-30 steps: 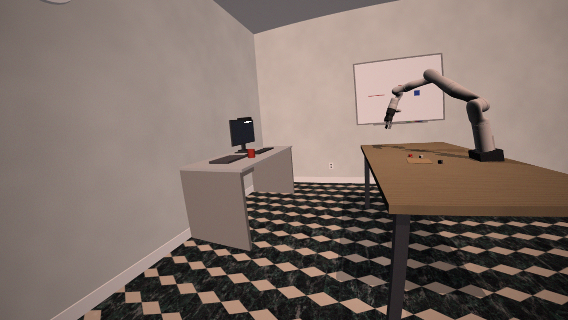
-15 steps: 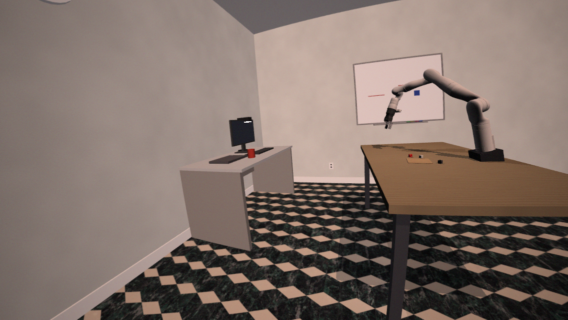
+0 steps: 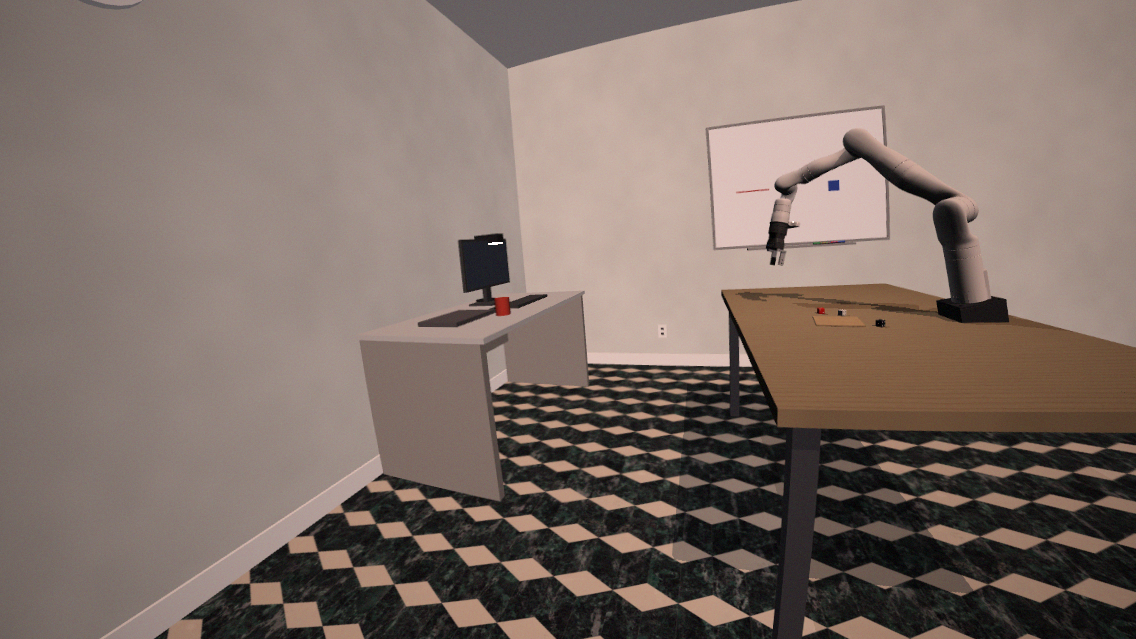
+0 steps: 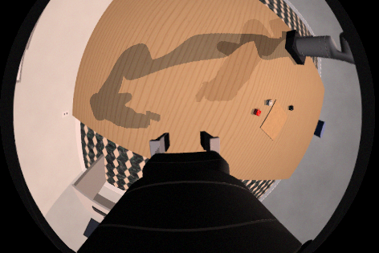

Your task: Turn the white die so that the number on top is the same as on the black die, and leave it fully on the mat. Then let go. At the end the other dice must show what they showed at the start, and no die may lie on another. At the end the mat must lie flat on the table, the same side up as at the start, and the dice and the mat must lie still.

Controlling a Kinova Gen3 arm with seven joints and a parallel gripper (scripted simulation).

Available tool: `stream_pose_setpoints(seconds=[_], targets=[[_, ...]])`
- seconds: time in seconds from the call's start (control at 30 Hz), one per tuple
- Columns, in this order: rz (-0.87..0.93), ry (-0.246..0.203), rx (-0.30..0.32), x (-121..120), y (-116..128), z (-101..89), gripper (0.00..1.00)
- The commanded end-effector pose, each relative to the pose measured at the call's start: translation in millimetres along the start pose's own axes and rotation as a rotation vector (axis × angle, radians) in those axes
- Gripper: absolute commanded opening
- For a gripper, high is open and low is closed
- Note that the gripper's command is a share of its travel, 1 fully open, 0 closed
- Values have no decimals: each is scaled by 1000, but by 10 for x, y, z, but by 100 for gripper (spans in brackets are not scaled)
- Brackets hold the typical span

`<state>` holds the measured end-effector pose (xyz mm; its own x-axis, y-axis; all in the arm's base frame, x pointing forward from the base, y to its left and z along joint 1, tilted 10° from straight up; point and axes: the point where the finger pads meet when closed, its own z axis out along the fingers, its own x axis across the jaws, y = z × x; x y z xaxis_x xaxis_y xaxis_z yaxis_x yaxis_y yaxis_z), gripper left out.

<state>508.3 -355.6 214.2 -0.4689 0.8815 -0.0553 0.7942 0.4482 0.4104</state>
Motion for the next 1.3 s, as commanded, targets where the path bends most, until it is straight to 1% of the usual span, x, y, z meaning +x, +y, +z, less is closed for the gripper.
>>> stream_pose_setpoints(seconds=[0.0,0.03,0.07,0.1,0.17,0.2,0.27,0.3,0.4,0.47,0.53,0.6,0.7,0.77,0.87,1.27], targets=[[-68,24,41,470,310,105,100],[-68,24,41,470,310,105,100],[-85,30,61,644,370,157,100],[-85,30,61,644,370,157,100],[-122,39,102,1001,465,248,100],[-122,39,102,1001,465,248,100],[-161,43,140,1354,526,321,100],[-161,43,140,1354,526,321,100],[-220,44,190,1839,556,397,100],[-220,44,190,1839,556,397,100],[-257,41,217,2114,545,427,100],[-289,38,238,2341,520,444,100],[-326,32,259,2585,475,456,100],[-342,29,267,2685,451,459,100],[-354,27,273,2757,432,460,100],[-356,27,274,2769,429,460,100]])
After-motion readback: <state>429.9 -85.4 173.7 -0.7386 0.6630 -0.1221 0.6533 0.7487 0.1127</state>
